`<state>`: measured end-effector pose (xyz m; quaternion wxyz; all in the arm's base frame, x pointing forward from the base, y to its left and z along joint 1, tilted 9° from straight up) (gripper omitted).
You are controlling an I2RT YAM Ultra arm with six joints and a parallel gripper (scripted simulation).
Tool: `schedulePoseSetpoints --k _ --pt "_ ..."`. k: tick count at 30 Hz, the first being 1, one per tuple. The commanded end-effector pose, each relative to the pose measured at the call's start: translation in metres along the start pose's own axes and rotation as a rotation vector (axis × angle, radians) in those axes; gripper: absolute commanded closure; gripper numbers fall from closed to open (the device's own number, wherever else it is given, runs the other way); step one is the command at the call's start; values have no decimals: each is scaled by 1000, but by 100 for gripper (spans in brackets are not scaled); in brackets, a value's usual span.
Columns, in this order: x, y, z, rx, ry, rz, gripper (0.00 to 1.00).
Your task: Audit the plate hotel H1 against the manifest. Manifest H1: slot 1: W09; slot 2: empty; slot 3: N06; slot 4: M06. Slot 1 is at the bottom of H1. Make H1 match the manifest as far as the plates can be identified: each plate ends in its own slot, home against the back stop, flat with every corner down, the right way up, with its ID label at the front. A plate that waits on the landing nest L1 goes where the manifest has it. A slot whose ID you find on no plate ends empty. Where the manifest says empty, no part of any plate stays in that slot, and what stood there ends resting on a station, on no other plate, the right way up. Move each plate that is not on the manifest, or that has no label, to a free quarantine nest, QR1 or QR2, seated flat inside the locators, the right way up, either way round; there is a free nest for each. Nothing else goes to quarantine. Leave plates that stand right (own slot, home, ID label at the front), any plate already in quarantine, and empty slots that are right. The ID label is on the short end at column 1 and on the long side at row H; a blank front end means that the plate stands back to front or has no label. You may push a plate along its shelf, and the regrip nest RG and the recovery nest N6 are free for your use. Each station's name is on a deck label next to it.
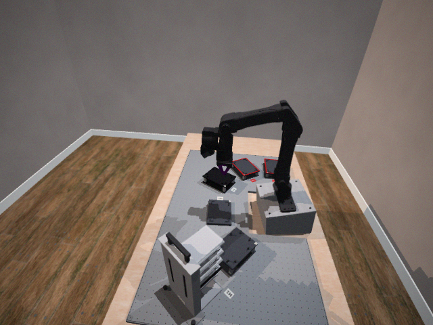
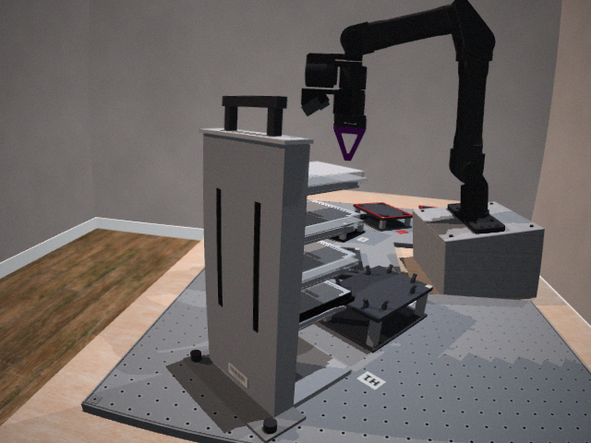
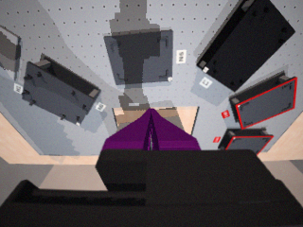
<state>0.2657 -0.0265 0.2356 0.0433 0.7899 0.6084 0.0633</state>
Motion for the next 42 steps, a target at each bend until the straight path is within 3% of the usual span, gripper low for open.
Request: schedulePoseSetpoints --k 1,20,42 --pt "-1 0 -9 -16 4 -17 100" --pt "48 -8 -10 -15 6 -17 100" --pt "99 -43 -8 -205 139 -257 100"
Point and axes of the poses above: the point where the finger pads meet when closed, its own z axis out along the fingers, its own x axis across the jaws, y = z × x, the point moved 8 cm from there along -z, back along the fingers, and after that the axes turned 9 degrees about z, right-handed, at the moved point
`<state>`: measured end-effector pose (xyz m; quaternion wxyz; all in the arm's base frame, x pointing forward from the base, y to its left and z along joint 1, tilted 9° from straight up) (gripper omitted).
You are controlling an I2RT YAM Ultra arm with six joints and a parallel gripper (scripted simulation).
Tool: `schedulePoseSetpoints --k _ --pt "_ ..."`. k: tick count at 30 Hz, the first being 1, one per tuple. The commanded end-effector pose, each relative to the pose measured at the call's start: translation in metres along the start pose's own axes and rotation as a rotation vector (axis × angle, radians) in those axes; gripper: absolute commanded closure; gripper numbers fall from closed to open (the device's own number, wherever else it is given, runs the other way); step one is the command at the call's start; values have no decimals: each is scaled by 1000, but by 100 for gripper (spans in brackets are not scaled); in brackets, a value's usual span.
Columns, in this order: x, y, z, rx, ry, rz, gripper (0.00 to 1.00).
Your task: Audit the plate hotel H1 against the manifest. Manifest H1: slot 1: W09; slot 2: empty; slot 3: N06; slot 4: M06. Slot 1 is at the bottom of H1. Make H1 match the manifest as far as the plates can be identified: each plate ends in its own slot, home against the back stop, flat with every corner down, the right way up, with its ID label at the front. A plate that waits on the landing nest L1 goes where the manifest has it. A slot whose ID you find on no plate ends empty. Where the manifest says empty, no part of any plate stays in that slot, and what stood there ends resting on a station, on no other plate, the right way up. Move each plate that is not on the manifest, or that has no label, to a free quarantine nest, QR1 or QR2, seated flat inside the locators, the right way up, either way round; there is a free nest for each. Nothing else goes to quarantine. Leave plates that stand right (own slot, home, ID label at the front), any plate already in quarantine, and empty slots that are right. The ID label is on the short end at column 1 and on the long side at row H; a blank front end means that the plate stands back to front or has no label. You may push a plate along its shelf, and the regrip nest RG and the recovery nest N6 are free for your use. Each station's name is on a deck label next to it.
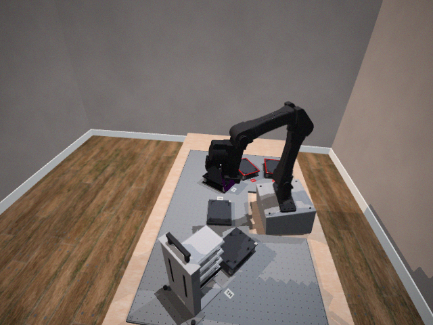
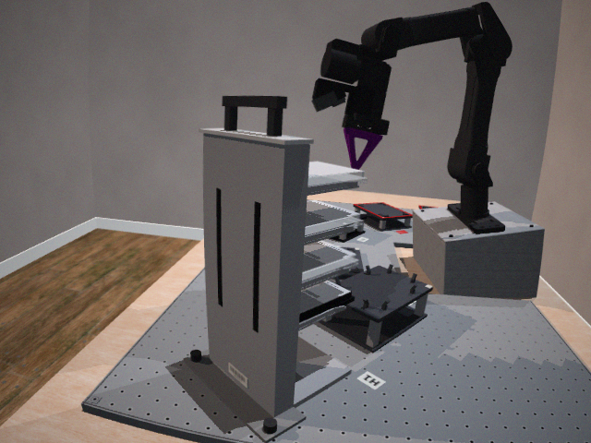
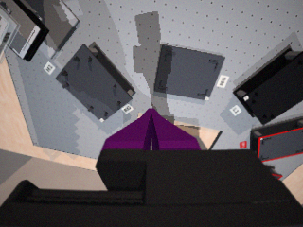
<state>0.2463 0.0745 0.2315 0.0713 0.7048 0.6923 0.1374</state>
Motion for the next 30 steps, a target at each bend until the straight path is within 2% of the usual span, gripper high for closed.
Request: schedulePoseSetpoints --k 1,5,10,12,27,30 --pt "10 4 -8 -86 37 -37 100" --pt "18 0 -7 -125 62 -85 100" --pt "15 -4 -6 -173 93 -146 100" --pt "15 -4 -6 -173 93 -146 100" --pt "5 -12 -3 -317 186 -328 100" --pt "4 -13 -2 -327 192 -340 100"
Point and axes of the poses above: the point where the finger pads meet when closed, its own z axis out along the fingers, its own x axis across the jaws, y = z × x, the point moved 8 cm from there along -z, back along the fingers, and after that the axes turned 9 degrees about z, right-handed, at the moved point
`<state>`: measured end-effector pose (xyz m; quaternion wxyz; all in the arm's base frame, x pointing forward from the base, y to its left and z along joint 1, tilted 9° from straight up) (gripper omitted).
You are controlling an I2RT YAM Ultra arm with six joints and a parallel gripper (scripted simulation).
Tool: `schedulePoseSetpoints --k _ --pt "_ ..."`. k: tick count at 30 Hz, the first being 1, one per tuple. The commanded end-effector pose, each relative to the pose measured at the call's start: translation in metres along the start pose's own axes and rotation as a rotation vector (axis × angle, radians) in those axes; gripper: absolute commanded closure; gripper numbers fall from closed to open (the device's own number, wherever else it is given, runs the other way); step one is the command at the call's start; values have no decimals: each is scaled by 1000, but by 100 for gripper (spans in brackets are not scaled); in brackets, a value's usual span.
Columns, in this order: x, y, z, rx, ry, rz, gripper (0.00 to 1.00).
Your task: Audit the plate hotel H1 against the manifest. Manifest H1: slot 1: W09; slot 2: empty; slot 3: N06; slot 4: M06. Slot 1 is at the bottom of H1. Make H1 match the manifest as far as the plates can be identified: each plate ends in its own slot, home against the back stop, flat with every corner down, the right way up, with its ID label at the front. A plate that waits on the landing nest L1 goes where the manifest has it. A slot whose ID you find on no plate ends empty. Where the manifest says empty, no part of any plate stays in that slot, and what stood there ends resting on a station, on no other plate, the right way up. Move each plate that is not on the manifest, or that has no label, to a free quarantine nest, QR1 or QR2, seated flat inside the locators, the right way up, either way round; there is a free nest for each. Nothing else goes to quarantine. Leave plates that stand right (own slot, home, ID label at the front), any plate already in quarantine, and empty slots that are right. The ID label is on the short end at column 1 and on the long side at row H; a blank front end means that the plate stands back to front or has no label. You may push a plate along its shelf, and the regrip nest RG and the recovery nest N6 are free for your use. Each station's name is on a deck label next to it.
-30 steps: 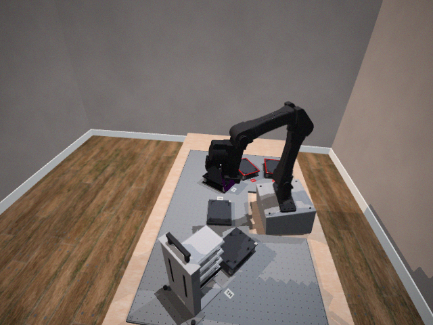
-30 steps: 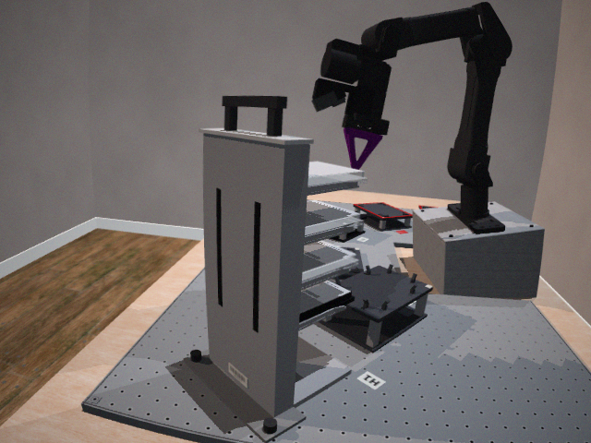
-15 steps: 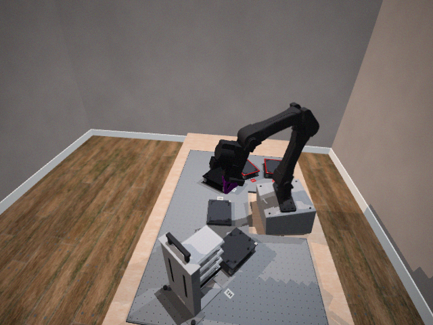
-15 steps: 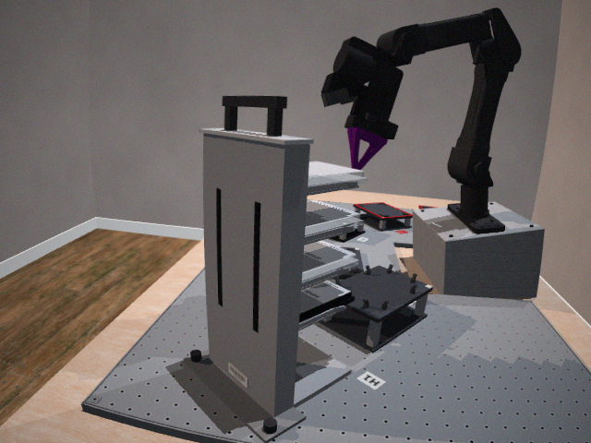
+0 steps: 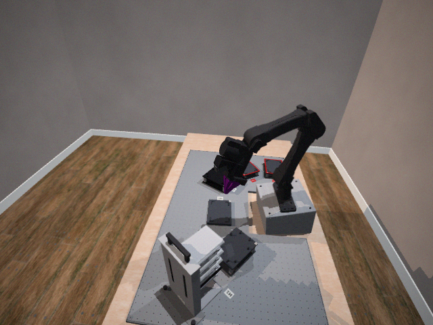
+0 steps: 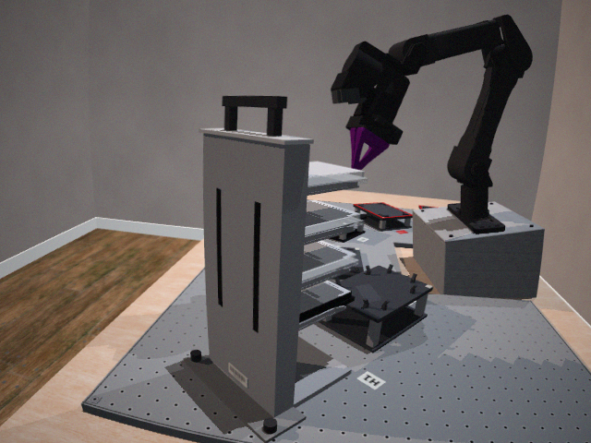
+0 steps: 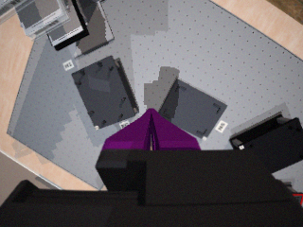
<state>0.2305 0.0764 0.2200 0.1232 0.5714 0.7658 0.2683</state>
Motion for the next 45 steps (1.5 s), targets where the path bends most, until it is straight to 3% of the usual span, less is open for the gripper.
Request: schedulePoseSetpoints --k 1,26,33,45 --pt "2 8 -6 -81 34 -68 100" --pt "-13 -6 -2 -299 180 -348 100" --pt "-10 -7 -2 -300 181 -349 100" --pt "30 -10 4 -301 182 -348 100"
Point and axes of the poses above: the point where the finger pads meet when closed, its own z axis out along the fingers, its own x axis across the jaws, y = z × x, the point moved 8 cm from there along -z, back along the fingers, and after that the axes turned 9 degrees about z, right-handed, at the moved point
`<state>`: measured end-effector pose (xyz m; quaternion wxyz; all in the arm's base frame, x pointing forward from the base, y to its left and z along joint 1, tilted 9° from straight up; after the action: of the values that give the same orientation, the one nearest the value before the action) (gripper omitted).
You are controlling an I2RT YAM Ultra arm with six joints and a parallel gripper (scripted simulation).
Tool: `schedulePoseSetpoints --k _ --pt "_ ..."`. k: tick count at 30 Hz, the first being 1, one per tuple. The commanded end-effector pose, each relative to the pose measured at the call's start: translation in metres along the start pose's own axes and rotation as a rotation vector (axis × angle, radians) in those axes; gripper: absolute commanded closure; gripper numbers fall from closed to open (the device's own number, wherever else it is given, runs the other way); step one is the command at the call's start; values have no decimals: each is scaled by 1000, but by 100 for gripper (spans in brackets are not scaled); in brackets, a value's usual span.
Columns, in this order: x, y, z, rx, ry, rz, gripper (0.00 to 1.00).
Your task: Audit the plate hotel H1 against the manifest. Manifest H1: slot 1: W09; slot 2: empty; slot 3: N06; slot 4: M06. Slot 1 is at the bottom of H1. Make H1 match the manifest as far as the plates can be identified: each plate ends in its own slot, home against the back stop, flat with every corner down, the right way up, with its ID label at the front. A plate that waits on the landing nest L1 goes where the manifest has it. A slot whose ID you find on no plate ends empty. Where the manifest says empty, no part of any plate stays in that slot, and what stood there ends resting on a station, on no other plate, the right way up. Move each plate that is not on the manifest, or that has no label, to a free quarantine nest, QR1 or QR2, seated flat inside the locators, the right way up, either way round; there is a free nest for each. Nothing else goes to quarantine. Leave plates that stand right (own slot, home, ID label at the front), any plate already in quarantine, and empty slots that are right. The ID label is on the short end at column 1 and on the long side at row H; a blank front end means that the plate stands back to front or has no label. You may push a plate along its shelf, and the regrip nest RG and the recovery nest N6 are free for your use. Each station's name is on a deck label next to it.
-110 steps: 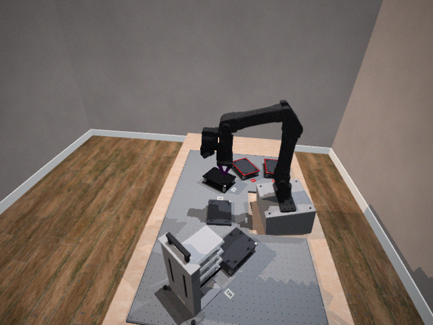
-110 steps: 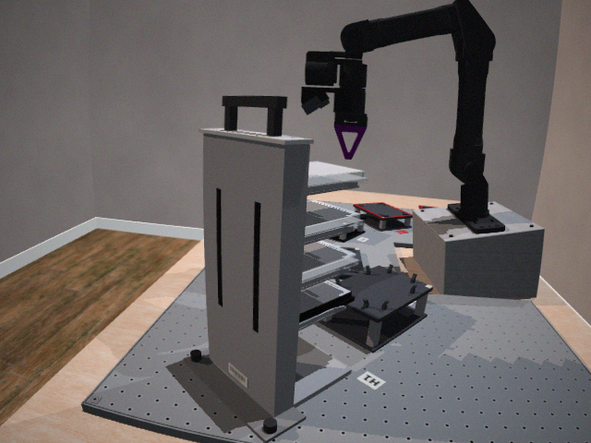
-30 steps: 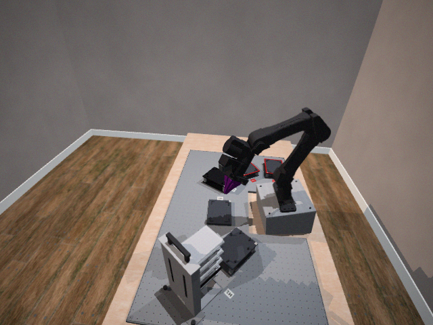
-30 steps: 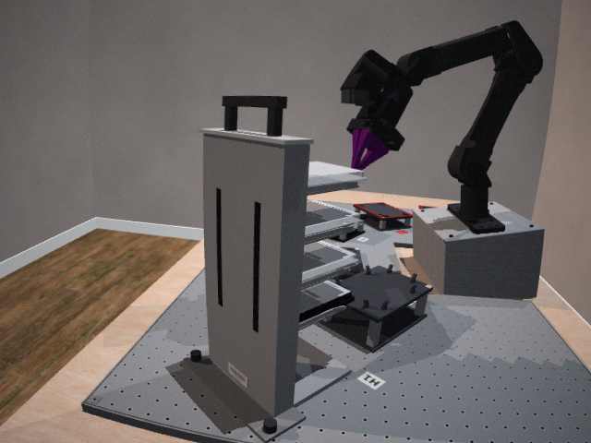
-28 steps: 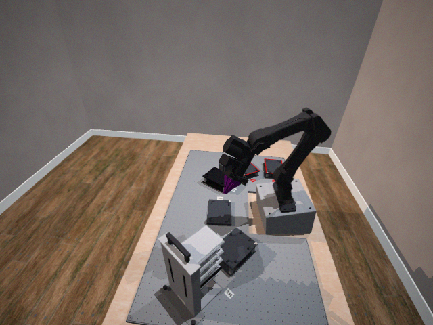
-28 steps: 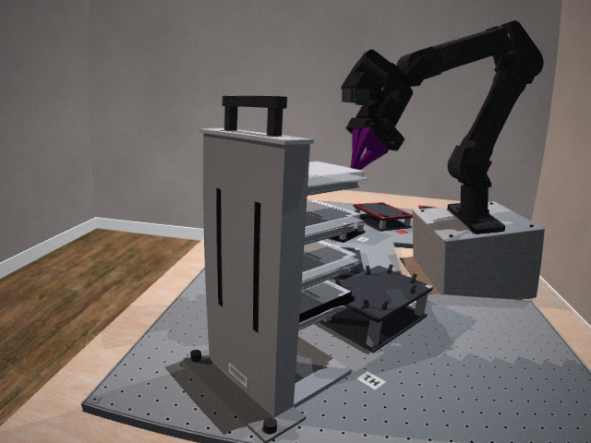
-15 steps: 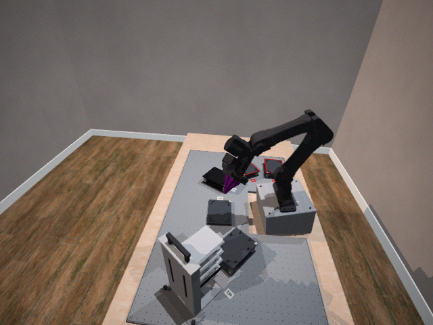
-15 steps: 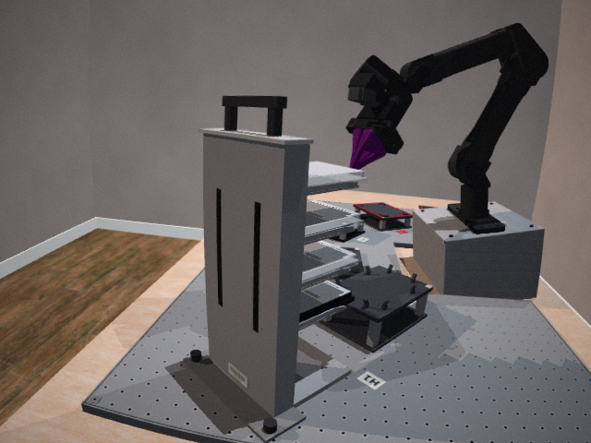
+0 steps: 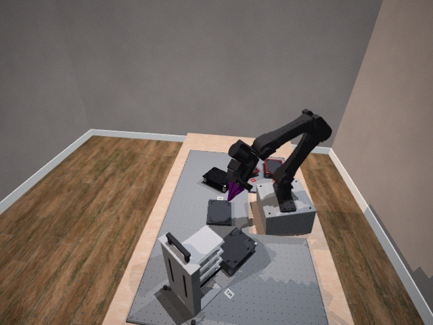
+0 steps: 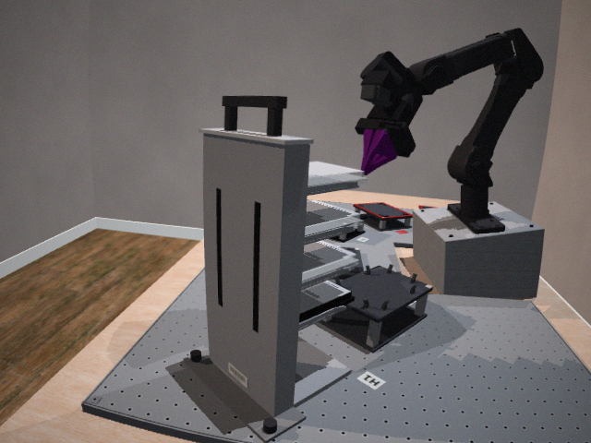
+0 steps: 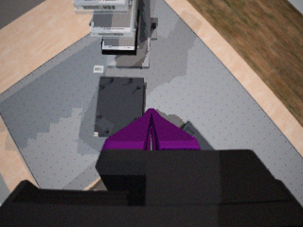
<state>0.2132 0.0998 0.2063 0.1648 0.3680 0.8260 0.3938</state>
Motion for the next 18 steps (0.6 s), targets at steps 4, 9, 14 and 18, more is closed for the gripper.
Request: schedulePoseSetpoints --k 4,9,14,18 --pt "11 11 1 -37 -33 20 100" --pt "24 12 4 -38 -33 21 100" --pt "40 14 8 -38 -32 22 100" --pt "53 15 11 -38 -32 23 100"
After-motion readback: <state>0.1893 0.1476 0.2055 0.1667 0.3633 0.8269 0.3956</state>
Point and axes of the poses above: the point where the finger pads meet when closed, its own z axis out along the fingers, its own x axis across the jaws, y = z × x, the point moved 8 cm from there along -z, back along the fingers, and after that the axes turned 9 degrees about z, right-handed, at the moved point
